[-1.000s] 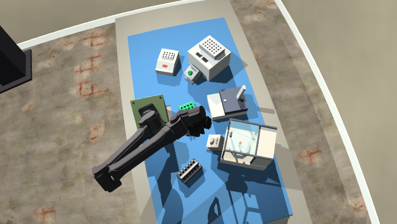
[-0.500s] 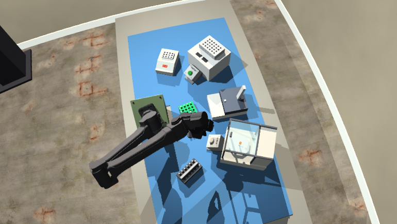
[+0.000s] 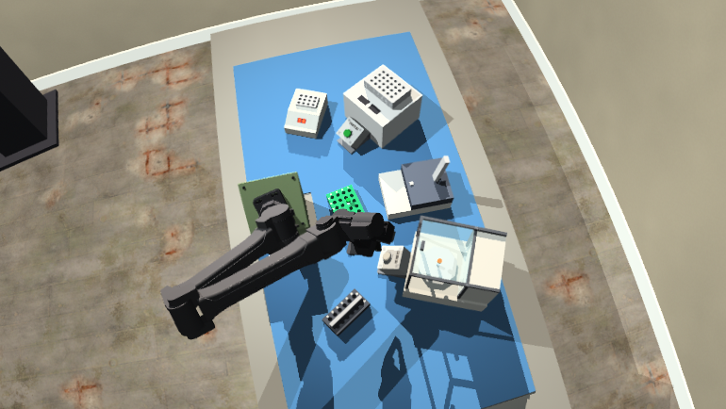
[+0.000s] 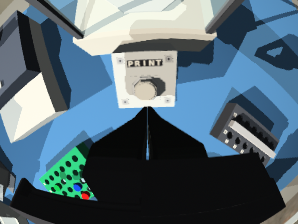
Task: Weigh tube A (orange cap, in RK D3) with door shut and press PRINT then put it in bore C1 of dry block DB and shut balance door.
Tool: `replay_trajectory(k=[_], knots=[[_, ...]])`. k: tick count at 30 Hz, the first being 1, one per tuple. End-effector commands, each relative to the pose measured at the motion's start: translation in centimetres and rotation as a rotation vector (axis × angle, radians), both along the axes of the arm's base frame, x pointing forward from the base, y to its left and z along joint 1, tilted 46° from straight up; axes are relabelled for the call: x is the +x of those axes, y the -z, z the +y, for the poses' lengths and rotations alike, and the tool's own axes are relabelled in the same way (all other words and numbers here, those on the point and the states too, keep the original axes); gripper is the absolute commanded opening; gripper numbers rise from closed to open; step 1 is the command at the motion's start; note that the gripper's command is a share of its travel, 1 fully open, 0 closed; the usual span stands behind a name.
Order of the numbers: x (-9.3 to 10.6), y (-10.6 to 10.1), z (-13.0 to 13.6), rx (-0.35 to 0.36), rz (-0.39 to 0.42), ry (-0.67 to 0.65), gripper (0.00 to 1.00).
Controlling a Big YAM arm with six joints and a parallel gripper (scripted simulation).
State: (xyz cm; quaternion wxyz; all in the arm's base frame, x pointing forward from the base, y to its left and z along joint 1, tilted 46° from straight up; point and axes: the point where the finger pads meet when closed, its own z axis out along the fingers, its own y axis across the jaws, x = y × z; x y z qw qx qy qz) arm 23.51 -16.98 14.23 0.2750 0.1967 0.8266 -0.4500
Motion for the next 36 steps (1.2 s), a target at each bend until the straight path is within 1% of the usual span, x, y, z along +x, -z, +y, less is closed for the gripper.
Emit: replay_trajectory(k=[1, 15, 36], knots=[[-0.1, 0.9, -0.7, -0.010, 0.038, -0.006, 0.00], [0.4, 1.8, -2.5, -0.011, 0.038, -0.006, 0.00], [0.5, 2.0, -2.1, -0.011, 0.043, -0.019, 0.00]])
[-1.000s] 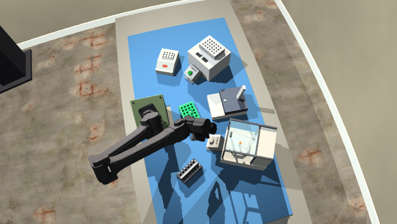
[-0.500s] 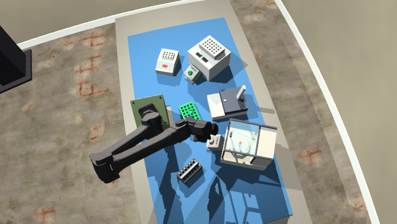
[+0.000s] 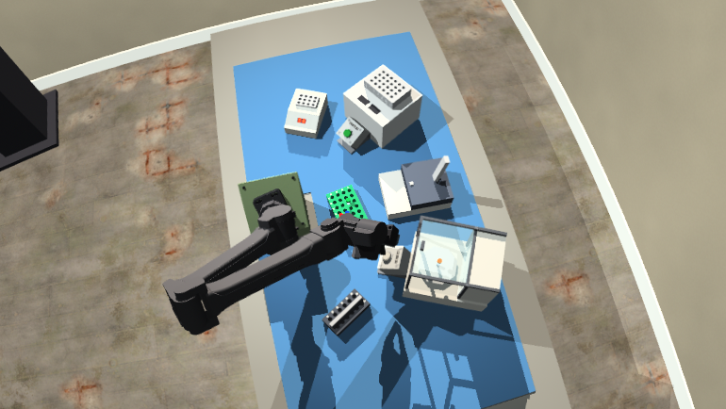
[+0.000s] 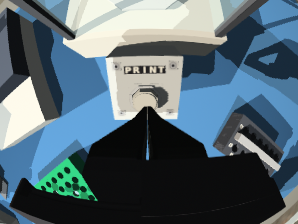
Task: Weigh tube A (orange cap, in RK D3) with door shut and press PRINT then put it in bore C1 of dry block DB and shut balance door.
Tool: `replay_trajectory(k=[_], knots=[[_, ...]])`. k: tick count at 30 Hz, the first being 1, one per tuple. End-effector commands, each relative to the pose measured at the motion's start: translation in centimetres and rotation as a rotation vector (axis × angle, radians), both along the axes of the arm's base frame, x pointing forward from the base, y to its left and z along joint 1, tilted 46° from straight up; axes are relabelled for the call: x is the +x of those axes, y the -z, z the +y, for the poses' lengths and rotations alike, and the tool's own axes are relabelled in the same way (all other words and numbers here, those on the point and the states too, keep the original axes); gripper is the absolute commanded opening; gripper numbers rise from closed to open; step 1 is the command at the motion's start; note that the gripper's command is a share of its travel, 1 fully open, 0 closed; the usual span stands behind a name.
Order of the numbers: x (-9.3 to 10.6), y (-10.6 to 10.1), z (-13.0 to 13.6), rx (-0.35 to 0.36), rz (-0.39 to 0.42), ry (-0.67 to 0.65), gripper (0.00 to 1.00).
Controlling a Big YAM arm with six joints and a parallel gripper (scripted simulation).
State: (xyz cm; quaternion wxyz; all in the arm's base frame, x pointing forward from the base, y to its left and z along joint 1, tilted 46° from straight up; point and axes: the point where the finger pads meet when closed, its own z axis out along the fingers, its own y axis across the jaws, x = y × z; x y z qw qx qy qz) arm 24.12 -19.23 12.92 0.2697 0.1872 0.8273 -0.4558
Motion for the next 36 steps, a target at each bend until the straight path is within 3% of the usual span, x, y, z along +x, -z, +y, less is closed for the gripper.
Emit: replay_trajectory(k=[1, 36], knots=[[-0.10, 0.74, 0.13, 0.002, 0.023, -0.011, 0.00], [-0.22, 0.81, -0.43, 0.001, 0.018, 0.002, 0.00]])
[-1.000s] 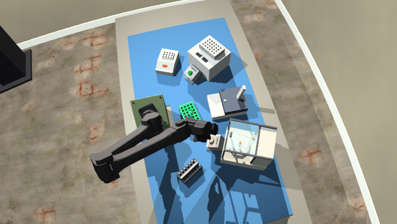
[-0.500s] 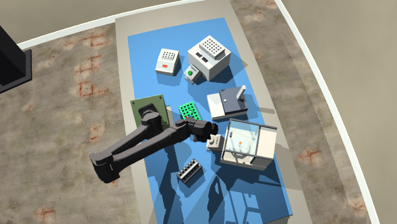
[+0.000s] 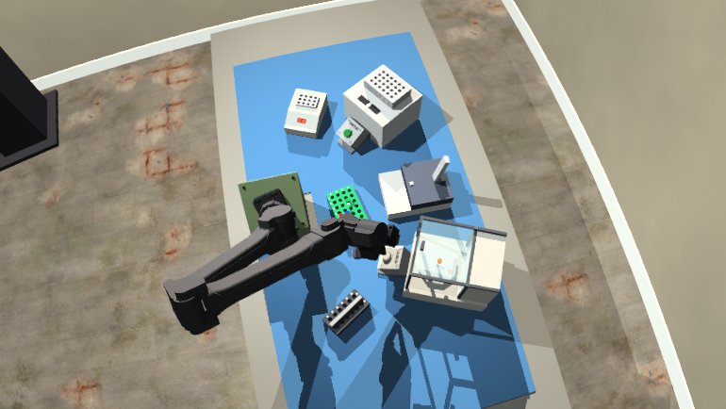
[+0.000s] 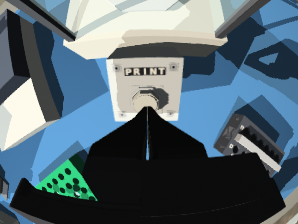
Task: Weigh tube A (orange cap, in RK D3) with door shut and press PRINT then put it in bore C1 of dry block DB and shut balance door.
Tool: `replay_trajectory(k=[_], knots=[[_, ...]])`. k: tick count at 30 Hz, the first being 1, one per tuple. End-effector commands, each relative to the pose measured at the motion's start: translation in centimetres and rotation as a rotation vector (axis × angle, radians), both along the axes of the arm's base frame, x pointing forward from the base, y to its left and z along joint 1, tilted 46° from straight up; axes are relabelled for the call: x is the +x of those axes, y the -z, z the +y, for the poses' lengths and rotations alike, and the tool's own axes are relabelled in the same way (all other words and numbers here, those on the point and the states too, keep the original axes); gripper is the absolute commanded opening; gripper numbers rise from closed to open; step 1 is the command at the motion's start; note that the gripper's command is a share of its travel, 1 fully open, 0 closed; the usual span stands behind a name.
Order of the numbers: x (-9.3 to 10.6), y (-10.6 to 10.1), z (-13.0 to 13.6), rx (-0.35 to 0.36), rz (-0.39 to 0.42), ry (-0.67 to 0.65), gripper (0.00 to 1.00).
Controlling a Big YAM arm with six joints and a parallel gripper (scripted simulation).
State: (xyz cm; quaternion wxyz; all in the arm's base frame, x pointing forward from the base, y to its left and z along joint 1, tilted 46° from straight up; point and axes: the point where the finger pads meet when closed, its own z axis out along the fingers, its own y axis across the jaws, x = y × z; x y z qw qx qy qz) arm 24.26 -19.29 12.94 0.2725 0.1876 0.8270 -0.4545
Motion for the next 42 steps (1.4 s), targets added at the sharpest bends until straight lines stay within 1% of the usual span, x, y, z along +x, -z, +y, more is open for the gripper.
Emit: replay_trajectory(k=[1, 42], knots=[[-0.3, 0.9, -0.4, 0.000, 0.024, 0.004, 0.00], [0.2, 1.9, -2.4, 0.000, 0.025, 0.004, 0.00]])
